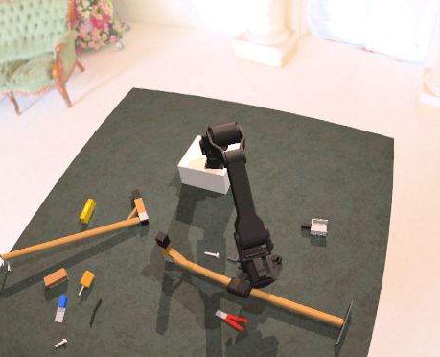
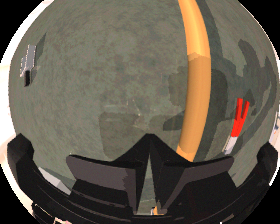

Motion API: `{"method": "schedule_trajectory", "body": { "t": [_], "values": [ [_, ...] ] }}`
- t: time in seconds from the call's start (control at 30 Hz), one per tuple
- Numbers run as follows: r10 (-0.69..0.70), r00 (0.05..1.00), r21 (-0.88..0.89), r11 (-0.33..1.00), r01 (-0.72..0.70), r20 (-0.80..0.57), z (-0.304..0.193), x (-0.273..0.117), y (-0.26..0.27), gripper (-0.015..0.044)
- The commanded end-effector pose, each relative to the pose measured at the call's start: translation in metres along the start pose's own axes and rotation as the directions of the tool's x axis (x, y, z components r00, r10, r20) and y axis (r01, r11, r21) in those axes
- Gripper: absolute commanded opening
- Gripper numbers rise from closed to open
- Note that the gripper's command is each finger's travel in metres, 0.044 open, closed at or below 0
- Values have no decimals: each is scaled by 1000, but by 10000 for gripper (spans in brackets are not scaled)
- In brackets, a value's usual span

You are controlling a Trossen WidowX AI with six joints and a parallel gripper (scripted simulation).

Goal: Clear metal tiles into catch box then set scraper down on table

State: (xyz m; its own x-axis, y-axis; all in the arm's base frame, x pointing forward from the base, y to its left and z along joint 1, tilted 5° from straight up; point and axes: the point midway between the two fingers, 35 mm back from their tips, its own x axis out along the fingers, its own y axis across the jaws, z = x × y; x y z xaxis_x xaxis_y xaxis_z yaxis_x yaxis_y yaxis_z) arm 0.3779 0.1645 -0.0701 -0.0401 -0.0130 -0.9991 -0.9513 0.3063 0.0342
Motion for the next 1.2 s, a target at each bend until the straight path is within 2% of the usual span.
{"method": "schedule_trajectory", "body": {
  "t": [0.0,1.17],
  "values": [
    [3,1000,-3,1000,-3,1,1,1,-6,0],
    [-1,1000,-2,1000,1,1,3,0,-41,0]
  ]
}}
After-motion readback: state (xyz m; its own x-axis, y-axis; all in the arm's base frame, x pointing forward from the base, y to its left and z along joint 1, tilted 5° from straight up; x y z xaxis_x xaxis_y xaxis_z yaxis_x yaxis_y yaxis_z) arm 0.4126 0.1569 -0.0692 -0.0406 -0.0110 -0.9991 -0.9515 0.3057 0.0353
